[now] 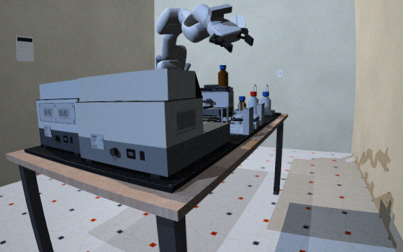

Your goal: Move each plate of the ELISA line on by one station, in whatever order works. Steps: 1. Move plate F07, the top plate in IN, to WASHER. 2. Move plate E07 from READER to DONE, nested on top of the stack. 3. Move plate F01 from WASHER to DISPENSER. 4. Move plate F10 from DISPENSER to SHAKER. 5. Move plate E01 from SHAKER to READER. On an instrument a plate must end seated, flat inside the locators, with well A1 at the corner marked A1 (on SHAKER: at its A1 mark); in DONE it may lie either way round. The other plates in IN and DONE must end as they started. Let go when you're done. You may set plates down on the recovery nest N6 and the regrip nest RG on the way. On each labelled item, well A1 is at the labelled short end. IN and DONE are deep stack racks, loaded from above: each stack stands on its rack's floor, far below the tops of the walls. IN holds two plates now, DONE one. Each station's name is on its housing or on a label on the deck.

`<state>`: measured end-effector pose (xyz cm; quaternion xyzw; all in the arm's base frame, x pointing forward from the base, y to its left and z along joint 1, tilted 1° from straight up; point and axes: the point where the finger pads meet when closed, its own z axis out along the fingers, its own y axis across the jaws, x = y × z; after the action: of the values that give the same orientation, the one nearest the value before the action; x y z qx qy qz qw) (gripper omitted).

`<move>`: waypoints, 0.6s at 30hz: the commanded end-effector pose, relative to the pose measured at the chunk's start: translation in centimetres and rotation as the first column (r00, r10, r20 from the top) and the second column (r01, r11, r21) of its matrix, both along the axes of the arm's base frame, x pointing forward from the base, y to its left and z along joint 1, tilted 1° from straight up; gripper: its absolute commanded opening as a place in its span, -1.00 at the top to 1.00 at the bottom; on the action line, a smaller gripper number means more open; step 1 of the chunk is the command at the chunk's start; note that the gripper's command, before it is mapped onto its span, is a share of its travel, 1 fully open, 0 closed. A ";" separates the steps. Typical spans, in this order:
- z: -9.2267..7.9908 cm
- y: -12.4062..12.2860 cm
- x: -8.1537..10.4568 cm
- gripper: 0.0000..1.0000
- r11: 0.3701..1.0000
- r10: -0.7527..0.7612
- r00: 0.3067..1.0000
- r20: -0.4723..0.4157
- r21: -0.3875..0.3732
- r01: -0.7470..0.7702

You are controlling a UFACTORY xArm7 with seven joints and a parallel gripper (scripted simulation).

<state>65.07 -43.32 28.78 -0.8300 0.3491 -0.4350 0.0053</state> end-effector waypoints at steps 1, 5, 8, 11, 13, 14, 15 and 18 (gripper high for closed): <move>0.5 0.0 0.1 -1.00 1.000 0.000 1.000 0.006 -0.004 0.000; 0.5 0.0 0.1 -1.00 1.000 0.000 1.000 0.006 -0.004 0.000; 0.5 0.0 0.1 -1.00 1.000 0.000 1.000 0.006 -0.004 0.000; 0.5 0.0 0.1 -1.00 1.000 0.000 1.000 0.006 -0.004 0.000; 0.5 0.0 0.1 -1.00 1.000 0.000 1.000 0.006 -0.004 0.000; 0.5 0.0 0.1 -1.00 1.000 0.000 1.000 0.006 -0.004 0.000; 0.5 0.0 0.1 -1.00 1.000 0.000 1.000 0.006 -0.004 0.000; 0.4 0.2 -0.1 -1.00 1.000 0.028 0.999 -0.022 -0.008 -0.028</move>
<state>65.07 -43.32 28.78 -0.8300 0.3491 -0.4350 0.0053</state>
